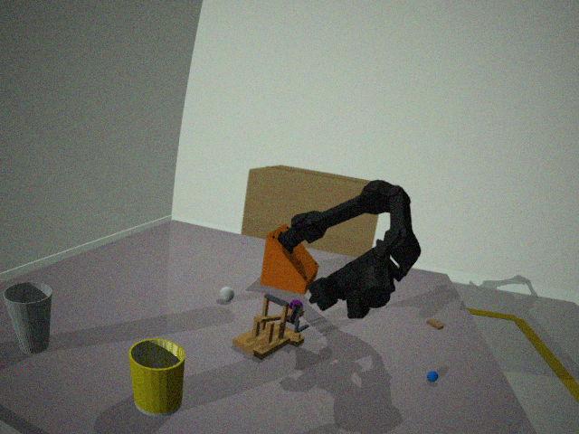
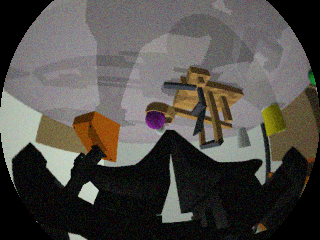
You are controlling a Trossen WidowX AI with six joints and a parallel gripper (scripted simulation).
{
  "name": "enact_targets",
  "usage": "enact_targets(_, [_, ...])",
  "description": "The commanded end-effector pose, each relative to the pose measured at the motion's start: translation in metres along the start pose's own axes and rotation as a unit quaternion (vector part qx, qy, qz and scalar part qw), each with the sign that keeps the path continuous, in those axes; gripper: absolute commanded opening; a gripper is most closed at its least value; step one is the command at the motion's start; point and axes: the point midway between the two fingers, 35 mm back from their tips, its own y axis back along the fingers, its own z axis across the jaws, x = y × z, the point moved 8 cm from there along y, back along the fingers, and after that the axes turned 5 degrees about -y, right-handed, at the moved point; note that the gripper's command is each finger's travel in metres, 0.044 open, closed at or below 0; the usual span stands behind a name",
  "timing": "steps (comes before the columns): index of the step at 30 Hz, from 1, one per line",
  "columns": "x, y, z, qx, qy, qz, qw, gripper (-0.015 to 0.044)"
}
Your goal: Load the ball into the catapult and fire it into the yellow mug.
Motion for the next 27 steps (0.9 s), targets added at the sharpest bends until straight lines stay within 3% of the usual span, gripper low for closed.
enact_targets(1, [-0.006, -0.005, 0.001, -0.003, -0.002, 0.000, 1.000, 0.0000])
enact_targets(27, [-0.036, -0.036, 0.006, -0.011, -0.003, 0.005, 1.000, 0.0000])
